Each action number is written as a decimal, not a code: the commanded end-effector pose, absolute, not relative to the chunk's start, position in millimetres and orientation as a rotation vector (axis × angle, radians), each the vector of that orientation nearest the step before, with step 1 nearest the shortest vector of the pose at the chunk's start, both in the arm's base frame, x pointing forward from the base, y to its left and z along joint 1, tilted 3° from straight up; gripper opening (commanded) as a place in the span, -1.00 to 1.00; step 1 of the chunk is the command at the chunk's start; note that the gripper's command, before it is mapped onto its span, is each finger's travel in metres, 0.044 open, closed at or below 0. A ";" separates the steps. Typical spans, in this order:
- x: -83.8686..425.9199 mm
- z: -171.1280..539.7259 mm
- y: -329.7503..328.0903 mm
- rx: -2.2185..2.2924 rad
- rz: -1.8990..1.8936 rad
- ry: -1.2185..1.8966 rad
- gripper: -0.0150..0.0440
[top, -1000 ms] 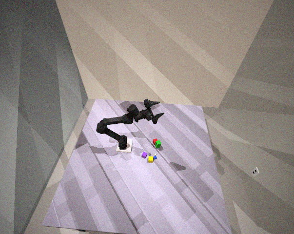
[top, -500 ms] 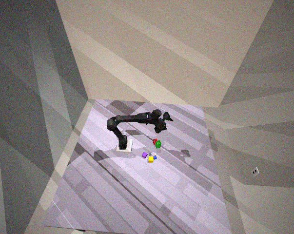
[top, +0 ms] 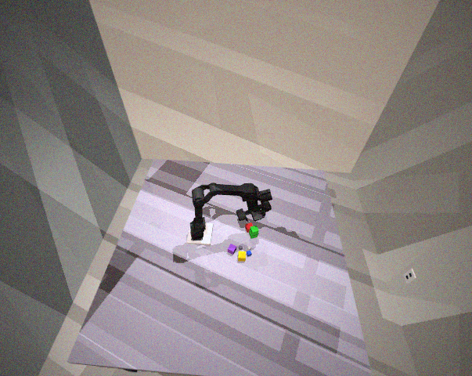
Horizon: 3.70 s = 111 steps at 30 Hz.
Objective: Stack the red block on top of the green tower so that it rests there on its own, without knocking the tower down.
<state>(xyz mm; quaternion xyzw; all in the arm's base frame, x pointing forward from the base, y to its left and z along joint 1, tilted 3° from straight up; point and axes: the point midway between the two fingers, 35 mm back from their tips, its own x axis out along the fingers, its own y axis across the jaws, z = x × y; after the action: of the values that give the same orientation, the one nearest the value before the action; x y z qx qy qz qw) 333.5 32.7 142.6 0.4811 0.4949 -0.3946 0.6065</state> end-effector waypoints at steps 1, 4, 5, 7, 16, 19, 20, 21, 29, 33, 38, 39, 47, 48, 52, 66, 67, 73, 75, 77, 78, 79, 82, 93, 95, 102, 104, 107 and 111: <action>313.4 124.7 34.8 1.027 -1.056 1.265 1.00; 313.1 123.9 36.2 1.022 -1.063 1.271 1.00; 313.6 123.8 36.9 1.022 -1.063 1.271 1.00; 313.7 123.0 36.9 1.022 -1.063 1.271 1.00; 315.1 82.4 35.7 1.022 -1.063 1.271 1.00; 314.9 70.6 36.1 1.022 -1.063 1.271 1.00; 315.1 70.6 36.3 1.022 -1.063 1.271 1.00; 315.3 70.6 36.6 1.022 -1.063 1.271 1.00; 316.0 63.6 36.6 1.022 -1.063 1.271 1.00; 316.4 57.0 36.4 1.022 -1.063 1.271 1.00; 316.7 48.9 36.2 1.022 -1.063 1.271 1.00; 316.7 47.3 36.1 1.022 -1.063 1.271 1.00; 316.5 34.4 35.6 1.022 -1.063 1.271 1.00; 316.5 32.8 35.5 1.022 -1.063 1.271 1.00; 316.1 26.4 35.2 1.022 -1.063 1.271 1.00; 315.8 22.5 35.1 1.021 -1.064 1.271 1.00; 315.8 22.5 35.1 1.021 -1.064 1.271 1.00; 315.9 22.9 35.1 1.021 -1.064 1.271 0.73; 315.9 22.9 35.1 1.021 -1.064 1.271 0.56; 315.9 22.9 35.1 1.021 -1.064 1.271 0.38; 315.9 22.9 35.1 1.021 -1.064 1.271 0.29; 315.9 22.9 35.1 1.021 -1.064 1.271 0.20; 315.9 22.9 35.1 1.021 -1.064 1.271 0.00; 316.2 38.0 36.1 1.022 -1.063 1.271 -0.49; 316.1 48.7 36.7 1.022 -1.063 1.271 -0.49; 315.6 84.3 38.2 1.022 -1.063 1.271 -0.49; 315.5 94.8 38.7 1.022 -1.063 1.271 -0.49; 315.4 110.2 39.3 1.022 -1.063 1.271 -0.49; 315.3 127.3 40.0 1.022 -1.063 1.271 -0.49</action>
<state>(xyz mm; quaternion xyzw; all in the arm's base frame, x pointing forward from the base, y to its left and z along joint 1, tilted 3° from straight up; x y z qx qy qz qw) 314.8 39.9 112.4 0.4318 0.5436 -0.4510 0.5609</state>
